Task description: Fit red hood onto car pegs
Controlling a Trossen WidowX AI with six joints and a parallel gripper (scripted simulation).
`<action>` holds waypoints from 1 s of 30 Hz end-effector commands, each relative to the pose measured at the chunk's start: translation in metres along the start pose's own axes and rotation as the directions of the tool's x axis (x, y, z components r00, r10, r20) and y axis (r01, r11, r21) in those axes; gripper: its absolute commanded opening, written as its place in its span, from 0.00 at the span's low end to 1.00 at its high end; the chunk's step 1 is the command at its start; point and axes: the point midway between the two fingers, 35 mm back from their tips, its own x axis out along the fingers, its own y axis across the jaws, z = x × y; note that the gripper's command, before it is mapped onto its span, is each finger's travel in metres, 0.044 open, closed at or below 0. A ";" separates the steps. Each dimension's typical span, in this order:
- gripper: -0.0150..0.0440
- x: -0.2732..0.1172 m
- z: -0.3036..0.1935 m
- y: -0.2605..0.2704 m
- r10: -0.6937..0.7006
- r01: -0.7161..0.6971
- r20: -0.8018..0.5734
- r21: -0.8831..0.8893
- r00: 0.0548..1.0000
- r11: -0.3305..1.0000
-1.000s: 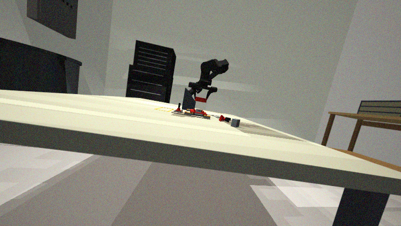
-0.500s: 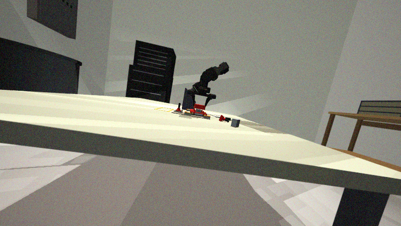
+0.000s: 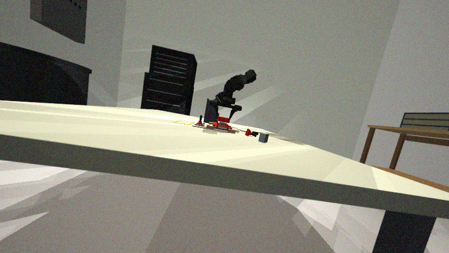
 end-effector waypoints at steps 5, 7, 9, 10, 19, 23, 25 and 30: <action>0.25 0.000 0.000 -0.001 -0.001 0.001 0.002 0.008 1.000 1.000; 0.25 0.000 0.000 -0.001 -0.001 0.001 0.002 0.008 1.000 1.000; 0.25 0.000 0.000 -0.001 -0.001 0.001 0.002 0.008 1.000 1.000; 0.25 0.000 0.000 -0.001 -0.001 0.001 0.002 0.008 1.000 1.000; 0.25 0.003 0.000 -0.001 -0.001 0.001 0.002 0.008 1.000 1.000; 0.25 0.004 0.000 -0.001 -0.001 0.001 0.002 0.008 1.000 1.000; 0.25 0.005 0.000 -0.001 -0.001 0.001 0.002 0.008 1.000 1.000; 0.25 0.007 0.000 -0.001 -0.001 0.001 0.002 0.008 1.000 1.000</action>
